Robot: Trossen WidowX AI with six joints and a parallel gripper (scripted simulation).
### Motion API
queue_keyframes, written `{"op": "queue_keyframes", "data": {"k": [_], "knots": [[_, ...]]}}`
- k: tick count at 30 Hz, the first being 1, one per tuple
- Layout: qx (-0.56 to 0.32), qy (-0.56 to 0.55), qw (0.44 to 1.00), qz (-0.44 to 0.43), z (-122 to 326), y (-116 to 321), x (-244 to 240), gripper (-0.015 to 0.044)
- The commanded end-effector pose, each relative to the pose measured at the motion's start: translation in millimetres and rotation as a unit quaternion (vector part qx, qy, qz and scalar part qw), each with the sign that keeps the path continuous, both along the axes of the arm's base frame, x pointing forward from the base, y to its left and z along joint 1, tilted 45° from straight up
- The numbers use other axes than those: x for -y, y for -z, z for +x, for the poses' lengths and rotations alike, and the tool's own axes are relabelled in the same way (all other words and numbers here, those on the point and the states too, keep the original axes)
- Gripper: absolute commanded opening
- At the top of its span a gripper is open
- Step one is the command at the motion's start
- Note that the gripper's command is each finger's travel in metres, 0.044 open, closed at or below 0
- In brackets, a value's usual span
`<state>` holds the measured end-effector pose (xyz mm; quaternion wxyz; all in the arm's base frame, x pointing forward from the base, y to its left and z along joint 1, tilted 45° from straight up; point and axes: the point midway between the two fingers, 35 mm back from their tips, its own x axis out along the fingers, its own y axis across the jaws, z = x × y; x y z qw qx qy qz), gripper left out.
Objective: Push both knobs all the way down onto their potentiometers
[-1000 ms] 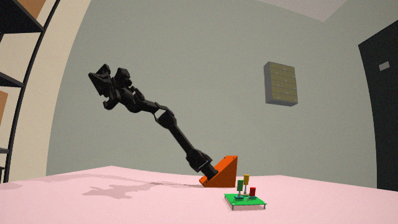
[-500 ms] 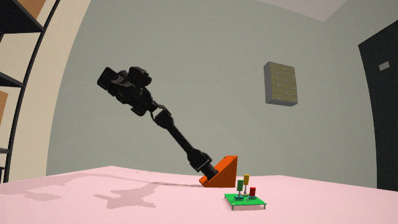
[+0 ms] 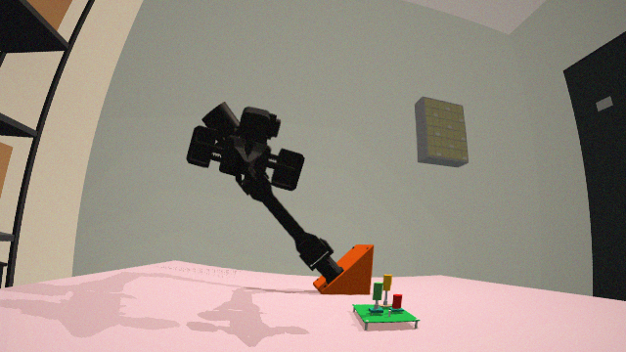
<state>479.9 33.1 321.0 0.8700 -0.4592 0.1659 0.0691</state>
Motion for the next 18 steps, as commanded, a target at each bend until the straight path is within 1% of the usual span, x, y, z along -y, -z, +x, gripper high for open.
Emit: {"op": "queue_keyframes", "data": {"k": [1, 10, 18], "knots": [[-0.050, 0.015, 0.998, 0.033, 1.6, 28.2, -14.7, 0.0000], [-0.182, 0.054, 0.978, 0.084, -11.4, 105.8, -59.0, 0.0000], [-0.284, 0.124, 0.946, 0.098, -38.2, 165.6, -87.2, 0.0000]]}}
